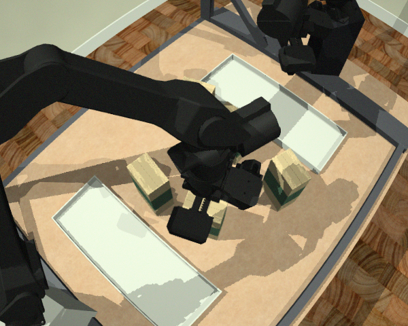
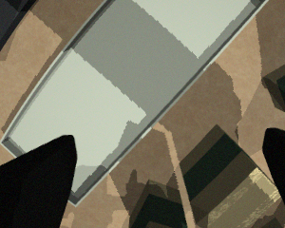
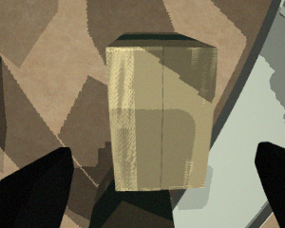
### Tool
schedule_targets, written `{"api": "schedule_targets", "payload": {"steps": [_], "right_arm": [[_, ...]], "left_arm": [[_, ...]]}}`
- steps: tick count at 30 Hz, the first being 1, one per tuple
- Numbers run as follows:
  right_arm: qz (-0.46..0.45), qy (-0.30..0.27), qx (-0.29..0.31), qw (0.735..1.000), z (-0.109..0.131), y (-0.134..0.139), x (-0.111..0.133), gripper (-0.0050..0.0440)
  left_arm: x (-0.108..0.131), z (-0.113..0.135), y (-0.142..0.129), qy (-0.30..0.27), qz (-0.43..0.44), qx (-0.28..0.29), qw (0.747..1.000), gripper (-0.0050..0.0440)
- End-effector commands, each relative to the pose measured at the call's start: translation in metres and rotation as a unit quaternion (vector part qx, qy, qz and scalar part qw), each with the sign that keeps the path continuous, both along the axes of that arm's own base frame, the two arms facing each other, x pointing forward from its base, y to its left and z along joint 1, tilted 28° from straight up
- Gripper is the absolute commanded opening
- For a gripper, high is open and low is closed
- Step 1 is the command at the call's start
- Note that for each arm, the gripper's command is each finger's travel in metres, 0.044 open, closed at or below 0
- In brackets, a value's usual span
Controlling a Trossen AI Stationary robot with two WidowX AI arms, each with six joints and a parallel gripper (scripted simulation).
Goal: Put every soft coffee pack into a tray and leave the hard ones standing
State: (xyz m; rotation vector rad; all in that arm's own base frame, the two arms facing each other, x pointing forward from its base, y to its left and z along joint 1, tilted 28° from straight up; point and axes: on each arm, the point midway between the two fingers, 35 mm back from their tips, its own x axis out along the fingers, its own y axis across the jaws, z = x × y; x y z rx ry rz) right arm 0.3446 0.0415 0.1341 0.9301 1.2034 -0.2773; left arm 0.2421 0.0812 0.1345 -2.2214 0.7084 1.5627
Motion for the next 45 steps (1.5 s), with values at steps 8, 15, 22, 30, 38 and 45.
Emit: {"api": "schedule_targets", "payload": {"steps": [8, 15, 22, 30, 38, 45], "right_arm": [[-0.002, -0.011, 0.0, 1.0, 0.007, 0.0, 0.002, 0.0374], [-0.002, -0.011, 0.0, 1.0, 0.007, 0.0, 0.002, 0.0374], [-0.002, -0.011, 0.0, 1.0, 0.007, 0.0, 0.002, 0.0374], [-0.002, -0.011, 0.0, 1.0, 0.007, 0.0, 0.002, 0.0374], [-0.002, -0.011, 0.0, 1.0, 0.007, 0.0, 0.002, 0.0374], [-0.002, -0.011, 0.0, 1.0, 0.007, 0.0, 0.002, 0.0374]], "left_arm": [[0.066, 0.017, -0.024, -0.053, -0.083, 0.026, 0.995, 0.0368], [0.095, 0.022, -0.044, -0.073, -0.117, 0.03, 0.99, 0.0368], [0.124, 0.027, -0.069, -0.086, -0.137, 0.032, 0.986, 0.0368], [0.161, 0.032, -0.115, -0.12, -0.191, 0.034, 0.974, 0.0368], [0.161, 0.032, -0.116, -0.12, -0.191, 0.034, 0.974, 0.0368], [0.161, 0.032, -0.116, -0.12, -0.191, 0.034, 0.974, 0.0368]]}}
